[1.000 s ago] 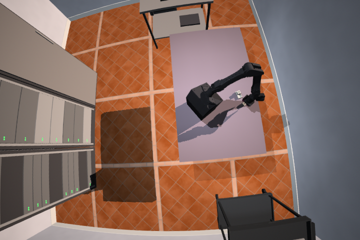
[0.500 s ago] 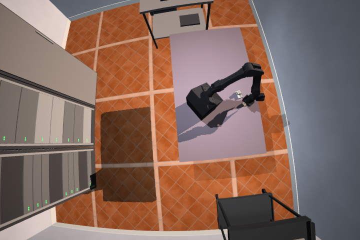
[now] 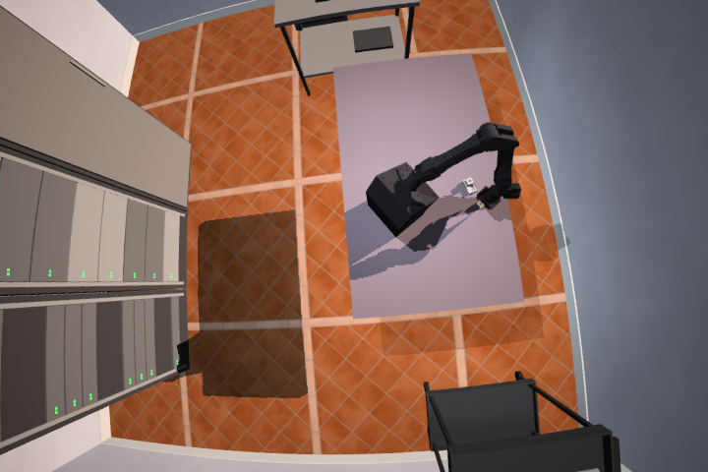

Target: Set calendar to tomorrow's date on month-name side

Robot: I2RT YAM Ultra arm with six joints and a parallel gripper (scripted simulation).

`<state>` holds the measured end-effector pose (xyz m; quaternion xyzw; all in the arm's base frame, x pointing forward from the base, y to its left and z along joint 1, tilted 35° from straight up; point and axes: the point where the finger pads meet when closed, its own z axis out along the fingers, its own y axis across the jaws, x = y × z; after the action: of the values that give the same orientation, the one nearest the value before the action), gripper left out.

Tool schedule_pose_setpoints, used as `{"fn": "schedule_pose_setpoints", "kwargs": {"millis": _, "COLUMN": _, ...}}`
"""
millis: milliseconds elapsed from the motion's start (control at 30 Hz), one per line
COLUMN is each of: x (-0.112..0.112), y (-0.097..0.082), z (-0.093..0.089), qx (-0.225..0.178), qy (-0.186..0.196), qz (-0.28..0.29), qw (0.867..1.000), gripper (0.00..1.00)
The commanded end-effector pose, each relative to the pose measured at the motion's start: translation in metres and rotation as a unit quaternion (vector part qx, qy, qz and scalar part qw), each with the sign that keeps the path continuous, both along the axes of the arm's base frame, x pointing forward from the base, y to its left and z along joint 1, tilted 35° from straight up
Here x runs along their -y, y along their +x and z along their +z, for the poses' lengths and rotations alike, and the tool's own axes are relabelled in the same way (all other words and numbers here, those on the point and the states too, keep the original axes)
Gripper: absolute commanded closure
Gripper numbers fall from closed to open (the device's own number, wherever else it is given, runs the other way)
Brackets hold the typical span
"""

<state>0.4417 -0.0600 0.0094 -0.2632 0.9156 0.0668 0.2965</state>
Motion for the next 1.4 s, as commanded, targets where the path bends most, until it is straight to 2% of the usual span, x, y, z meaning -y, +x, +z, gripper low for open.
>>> {"fn": "schedule_pose_setpoints", "kwargs": {"millis": 0, "x": 0.003, "y": 0.007, "z": -0.002, "qx": 0.003, "qy": -0.001, "qz": -0.003, "qw": 1.000, "gripper": 0.53}}
{"fn": "schedule_pose_setpoints", "kwargs": {"millis": 1067, "x": 0.003, "y": 0.007, "z": -0.002, "qx": 0.002, "qy": -0.001, "qz": -0.003, "qw": 1.000, "gripper": 0.53}}
{"fn": "schedule_pose_setpoints", "kwargs": {"millis": 1200, "x": 0.003, "y": 0.004, "z": -0.004, "qx": 0.000, "qy": 0.000, "qz": -0.003, "qw": 1.000, "gripper": 0.53}}
{"fn": "schedule_pose_setpoints", "kwargs": {"millis": 1367, "x": 0.003, "y": -0.007, "z": -0.015, "qx": -0.013, "qy": 0.004, "qz": -0.005, "qw": 1.000, "gripper": 0.53}}
